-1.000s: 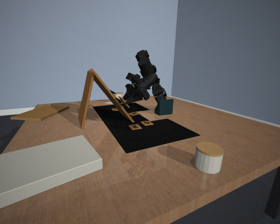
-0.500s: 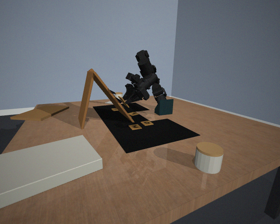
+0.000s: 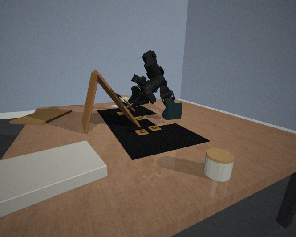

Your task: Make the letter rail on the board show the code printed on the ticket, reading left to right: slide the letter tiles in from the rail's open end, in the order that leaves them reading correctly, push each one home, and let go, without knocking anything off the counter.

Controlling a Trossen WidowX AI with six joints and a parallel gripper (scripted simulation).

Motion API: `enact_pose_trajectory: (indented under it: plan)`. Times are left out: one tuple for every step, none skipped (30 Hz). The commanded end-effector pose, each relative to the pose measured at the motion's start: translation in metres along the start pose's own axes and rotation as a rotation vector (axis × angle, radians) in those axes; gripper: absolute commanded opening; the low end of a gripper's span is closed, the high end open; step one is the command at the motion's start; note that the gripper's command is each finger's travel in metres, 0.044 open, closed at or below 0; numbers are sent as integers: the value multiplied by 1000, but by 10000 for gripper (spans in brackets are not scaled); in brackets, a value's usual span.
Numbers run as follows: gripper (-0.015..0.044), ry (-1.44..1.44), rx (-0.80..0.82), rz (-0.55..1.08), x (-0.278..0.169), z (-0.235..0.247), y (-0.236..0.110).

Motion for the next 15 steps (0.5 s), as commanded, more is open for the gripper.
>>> enact_pose_trajectory:
  plan:
    - [0, 2, -2, -3, 1, -4, -1]
    - [0, 2, -2, -3, 1, -4, -1]
    - [0, 2, -2, -3, 1, -5, -1]
    - [0, 2, -2, -3, 1, -5, -1]
    - [0, 2, -2, -3, 1, -6, -1]
    - [0, 1, -2, -3, 1, -6, -1]
    - [0, 1, -2, -3, 0, -7, -1]
    - [0, 1, -2, -3, 0, -7, -1]
    - [0, 1, -2, -3, 0, -8, -1]
    - [0, 1, -2, -3, 0, -8, -1]
    - [0, 1, -2, -3, 0, -9, -1]
    - [0, 1, -2, -3, 0, -9, -1]
    - [0, 1, -2, -3, 0, -10, -1]
    - [0, 1, -2, -3, 0, -10, -1]
    - [0, 1, -2, -3, 0, -11, -1]
Point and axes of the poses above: the point midway between the two fingers, 35 mm back from their tips, its own y axis out along the fingers, its own z axis across the jaws, x = y × z, the point moved 5 cm from there along -y, back along the fingers, and after that the axes turned 11 degrees about -y, right-handed, at the moved point
